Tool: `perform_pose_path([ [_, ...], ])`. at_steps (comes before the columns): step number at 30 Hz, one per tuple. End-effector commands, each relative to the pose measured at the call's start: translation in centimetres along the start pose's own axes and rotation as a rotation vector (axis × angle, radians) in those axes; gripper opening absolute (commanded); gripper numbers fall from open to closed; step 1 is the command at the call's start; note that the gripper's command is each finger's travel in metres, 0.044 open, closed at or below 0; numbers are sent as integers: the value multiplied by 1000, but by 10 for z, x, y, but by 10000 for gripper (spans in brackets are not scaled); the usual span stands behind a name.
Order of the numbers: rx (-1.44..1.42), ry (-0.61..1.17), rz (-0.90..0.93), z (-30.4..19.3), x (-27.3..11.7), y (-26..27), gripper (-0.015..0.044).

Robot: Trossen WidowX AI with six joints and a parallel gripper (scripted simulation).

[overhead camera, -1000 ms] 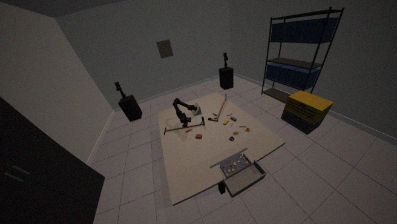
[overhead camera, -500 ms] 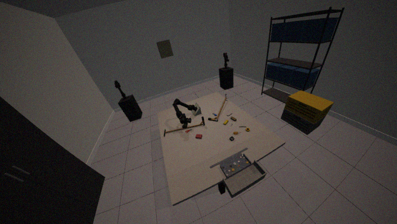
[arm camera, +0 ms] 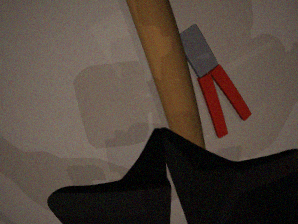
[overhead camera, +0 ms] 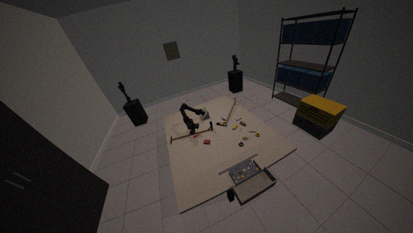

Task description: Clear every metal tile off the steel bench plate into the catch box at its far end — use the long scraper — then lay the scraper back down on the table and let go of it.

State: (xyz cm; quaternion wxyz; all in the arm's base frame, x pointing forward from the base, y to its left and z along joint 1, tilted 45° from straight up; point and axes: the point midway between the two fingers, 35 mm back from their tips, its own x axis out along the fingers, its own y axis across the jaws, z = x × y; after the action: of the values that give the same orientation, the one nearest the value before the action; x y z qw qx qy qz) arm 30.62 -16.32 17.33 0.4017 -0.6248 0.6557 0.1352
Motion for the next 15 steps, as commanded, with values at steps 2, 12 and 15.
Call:
perform_pose_path([
  [2, 0, -1, 0, 0, -2, 0, 0],
  [12, 1, -7, 5, 3, -40, -4, 0],
  [15, 1, -8, 5, 3, -51, -4, 0],
])
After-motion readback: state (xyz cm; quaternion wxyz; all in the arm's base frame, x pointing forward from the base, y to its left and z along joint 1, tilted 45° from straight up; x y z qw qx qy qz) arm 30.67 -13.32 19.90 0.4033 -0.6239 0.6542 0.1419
